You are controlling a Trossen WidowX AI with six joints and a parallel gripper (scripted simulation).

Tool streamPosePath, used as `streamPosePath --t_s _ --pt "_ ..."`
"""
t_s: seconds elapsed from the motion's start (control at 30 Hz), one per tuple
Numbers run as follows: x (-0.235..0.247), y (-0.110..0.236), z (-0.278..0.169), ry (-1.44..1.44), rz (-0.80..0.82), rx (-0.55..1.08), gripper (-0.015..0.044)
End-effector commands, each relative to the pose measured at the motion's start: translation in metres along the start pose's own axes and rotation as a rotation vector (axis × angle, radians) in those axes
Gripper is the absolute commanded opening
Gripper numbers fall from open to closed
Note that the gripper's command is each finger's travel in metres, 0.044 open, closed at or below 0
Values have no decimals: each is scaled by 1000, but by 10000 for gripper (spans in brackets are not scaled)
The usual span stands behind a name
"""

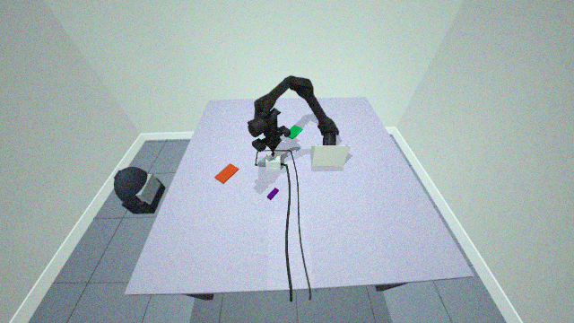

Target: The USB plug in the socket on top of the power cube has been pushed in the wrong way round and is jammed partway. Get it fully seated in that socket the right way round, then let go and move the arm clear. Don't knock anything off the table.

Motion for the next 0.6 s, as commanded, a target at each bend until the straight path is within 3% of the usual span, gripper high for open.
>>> streamPosePath --t_s 0.0,0.57 --pt "0 0 0 -91 0 0 0" --pt "0 0 0 -536 -1 0 0"
Point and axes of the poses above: the point midway between the two fingers, 35 mm back from their tips, its own y axis back along the fingers, its own x axis across the jaws, z = x × y, the point moved 5 cm from there along y, back along the fingers, and after that the axes turned 5 degrees about y, right-handed, at the moved point
